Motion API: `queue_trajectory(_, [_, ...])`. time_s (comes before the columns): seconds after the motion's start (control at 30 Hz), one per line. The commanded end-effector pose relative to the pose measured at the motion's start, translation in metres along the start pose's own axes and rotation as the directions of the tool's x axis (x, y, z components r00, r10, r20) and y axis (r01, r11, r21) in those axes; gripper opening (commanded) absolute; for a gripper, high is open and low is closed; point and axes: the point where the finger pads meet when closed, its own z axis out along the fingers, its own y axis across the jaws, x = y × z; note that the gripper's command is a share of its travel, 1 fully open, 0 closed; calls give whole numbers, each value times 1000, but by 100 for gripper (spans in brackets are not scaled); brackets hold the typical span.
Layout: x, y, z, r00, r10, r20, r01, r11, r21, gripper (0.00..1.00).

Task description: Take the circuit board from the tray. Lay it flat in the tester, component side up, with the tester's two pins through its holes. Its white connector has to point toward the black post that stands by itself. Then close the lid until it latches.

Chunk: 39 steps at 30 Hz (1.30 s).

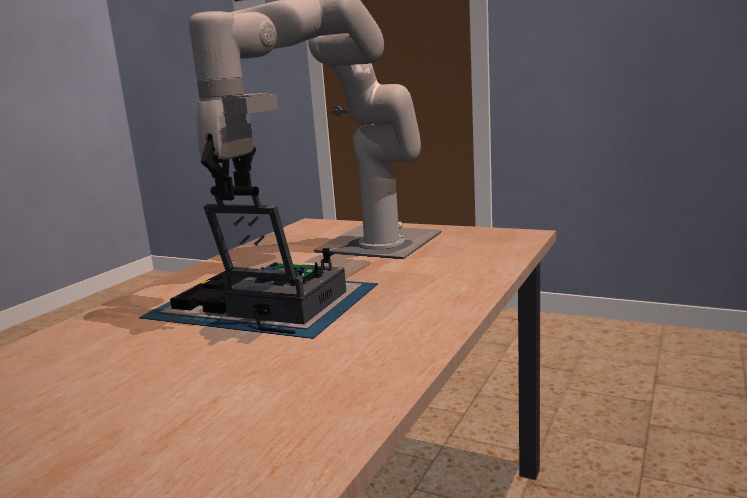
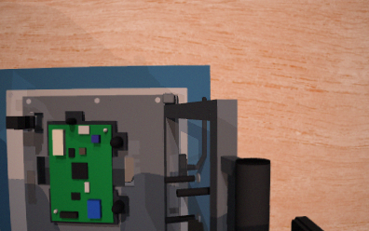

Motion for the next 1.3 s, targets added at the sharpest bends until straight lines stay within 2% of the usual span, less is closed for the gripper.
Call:
queue_trajectory(0.0, [0,1,-1,1000,0,0,0,1000,-5,52])
queue_trajectory(0.47, [0,1,-1,1000,0,0,0,1000,-5,52])
queue_trajectory(0.5, [0,1,-1,1000,0,0,0,1000,-5,0])
queue_trajectory(1.27, [0,1,-1,1000,0,0,0,1000,-5,0])
